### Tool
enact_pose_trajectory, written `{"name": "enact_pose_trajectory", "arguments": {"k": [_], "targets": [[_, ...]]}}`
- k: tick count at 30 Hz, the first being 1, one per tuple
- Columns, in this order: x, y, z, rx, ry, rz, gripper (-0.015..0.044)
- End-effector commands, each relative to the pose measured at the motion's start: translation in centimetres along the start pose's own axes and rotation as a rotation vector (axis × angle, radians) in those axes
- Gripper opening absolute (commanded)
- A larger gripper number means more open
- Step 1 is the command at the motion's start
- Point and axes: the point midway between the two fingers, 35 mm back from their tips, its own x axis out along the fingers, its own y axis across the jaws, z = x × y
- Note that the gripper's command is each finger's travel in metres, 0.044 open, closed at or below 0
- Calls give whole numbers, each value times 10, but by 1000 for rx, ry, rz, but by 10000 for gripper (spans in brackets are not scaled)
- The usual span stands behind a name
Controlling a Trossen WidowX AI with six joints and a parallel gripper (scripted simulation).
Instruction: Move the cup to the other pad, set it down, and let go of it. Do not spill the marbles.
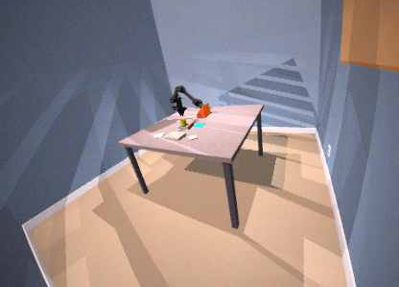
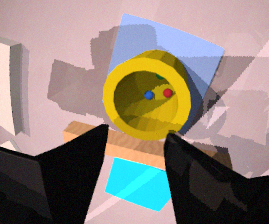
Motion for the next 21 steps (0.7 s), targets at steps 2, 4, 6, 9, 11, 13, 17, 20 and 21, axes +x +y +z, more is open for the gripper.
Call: {"name": "enact_pose_trajectory", "arguments": {"k": [2, 4, 6, 9, 11, 13, 17, 20, 21], "targets": [[12, -20, -9, 124, -170, -254, 167], [12, -20, -9, 124, -170, -254, 167], [12, -20, -9, 124, -170, -254, 167], [12, -20, -7, 124, -170, -254, 167], [12, -20, -7, 124, -170, -254, 167], [13, -20, -7, 124, -170, -254, 167], [19, -21, -6, 124, -170, -254, 167], [23, -22, -5, 124, -170, -254, 167], [25, -22, -5, 124, -170, -254, 167]]}}
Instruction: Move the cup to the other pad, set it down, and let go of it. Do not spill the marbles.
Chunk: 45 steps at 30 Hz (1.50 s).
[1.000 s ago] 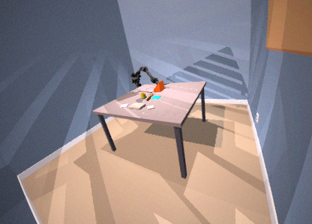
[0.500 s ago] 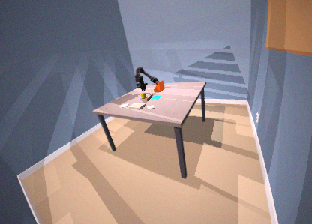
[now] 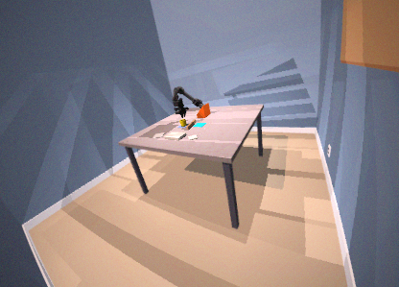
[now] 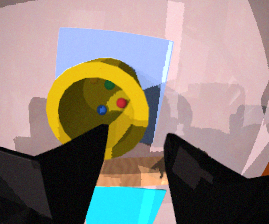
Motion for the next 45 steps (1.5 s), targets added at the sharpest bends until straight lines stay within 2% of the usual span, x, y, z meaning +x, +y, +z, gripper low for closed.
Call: {"name": "enact_pose_trajectory", "arguments": {"k": [1, 34, 45], "targets": [[7, -1, 0, -8, -5, -4, 167], [54, -3, 2, -8, -9, -3, 167], [53, -2, 1, 0, -4, -3, 93]]}}
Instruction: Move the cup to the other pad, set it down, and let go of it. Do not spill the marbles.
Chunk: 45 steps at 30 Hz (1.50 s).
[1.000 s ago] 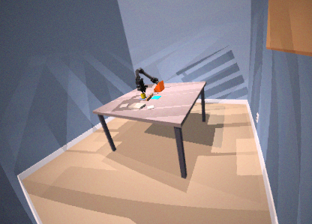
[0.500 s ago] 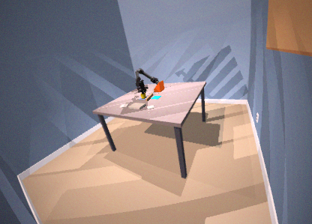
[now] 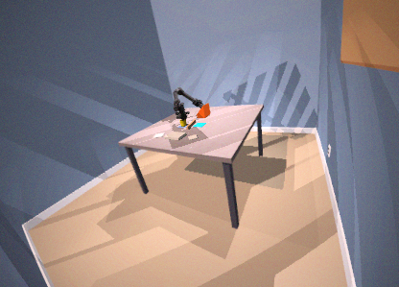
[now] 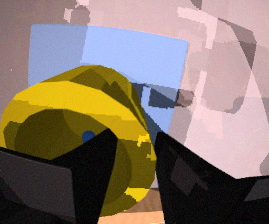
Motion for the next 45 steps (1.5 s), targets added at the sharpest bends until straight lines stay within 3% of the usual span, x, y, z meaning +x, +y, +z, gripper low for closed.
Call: {"name": "enact_pose_trajectory", "arguments": {"k": [1, 12, 30, 45], "targets": [[0, 0, 0, 1, 0, 0, 87], [0, 0, 0, 1, 0, 0, 0], [-57, -1, -2, -7, -2, -1, 0], [-54, -1, -2, -16, -5, 0, 0]]}}
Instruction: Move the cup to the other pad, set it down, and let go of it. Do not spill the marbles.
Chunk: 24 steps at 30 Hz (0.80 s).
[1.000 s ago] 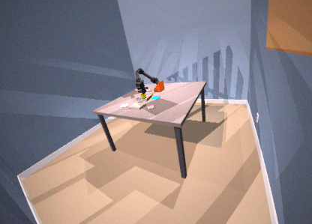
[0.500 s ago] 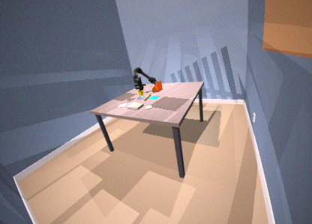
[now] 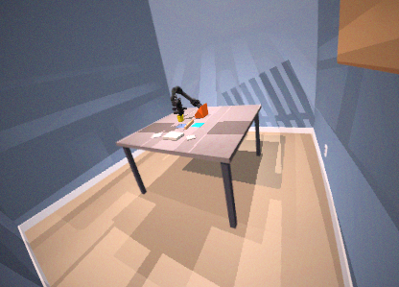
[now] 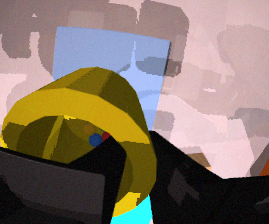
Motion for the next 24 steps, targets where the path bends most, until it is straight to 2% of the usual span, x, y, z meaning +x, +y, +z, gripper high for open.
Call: {"name": "enact_pose_trajectory", "arguments": {"k": [1, 24], "targets": [[0, 0, 0, -3, 0, 1, 0], [-2, -8, -56, 4, 7, 0, 0]]}}
